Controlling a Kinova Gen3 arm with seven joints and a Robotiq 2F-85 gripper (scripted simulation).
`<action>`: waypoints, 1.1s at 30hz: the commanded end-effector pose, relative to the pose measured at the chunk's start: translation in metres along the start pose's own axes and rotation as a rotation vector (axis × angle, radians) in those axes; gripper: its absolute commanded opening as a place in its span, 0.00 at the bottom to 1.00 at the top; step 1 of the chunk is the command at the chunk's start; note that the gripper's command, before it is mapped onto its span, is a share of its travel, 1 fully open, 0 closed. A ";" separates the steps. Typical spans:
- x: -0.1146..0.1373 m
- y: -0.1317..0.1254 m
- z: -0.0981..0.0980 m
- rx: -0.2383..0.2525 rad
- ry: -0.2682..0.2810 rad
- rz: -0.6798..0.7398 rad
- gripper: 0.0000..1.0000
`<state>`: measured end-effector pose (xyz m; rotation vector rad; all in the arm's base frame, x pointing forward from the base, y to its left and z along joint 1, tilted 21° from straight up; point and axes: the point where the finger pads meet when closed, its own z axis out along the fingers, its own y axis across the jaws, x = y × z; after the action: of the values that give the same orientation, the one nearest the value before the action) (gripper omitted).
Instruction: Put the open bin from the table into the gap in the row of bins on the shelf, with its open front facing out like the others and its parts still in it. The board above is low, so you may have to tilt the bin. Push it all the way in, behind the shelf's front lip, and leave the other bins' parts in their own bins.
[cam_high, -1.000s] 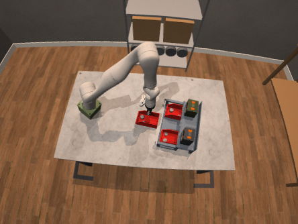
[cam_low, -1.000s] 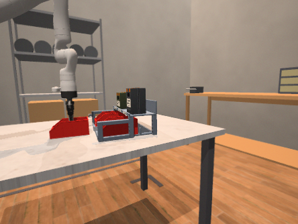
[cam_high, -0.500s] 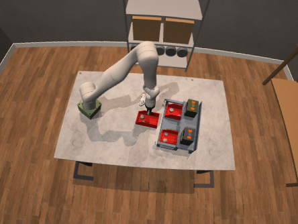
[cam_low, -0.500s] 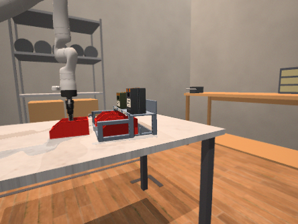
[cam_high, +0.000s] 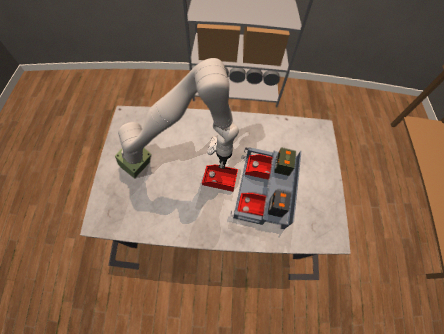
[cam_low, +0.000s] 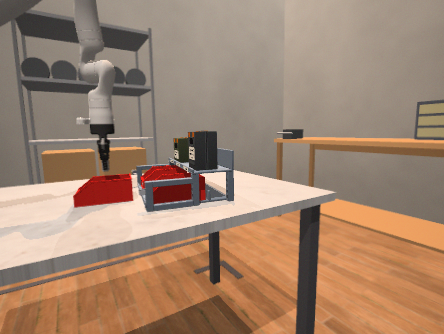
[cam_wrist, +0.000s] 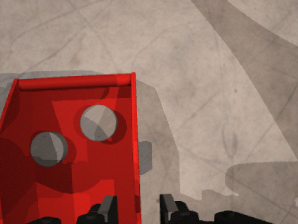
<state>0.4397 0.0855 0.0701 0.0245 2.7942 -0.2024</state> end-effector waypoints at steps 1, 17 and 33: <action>0.000 0.000 -0.022 -0.001 0.000 0.002 0.35; 0.002 -0.001 -0.053 0.002 0.002 -0.001 0.39; 0.002 -0.001 -0.053 0.002 0.002 -0.001 0.39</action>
<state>0.4201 0.0916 0.1183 0.0243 2.7972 -0.2071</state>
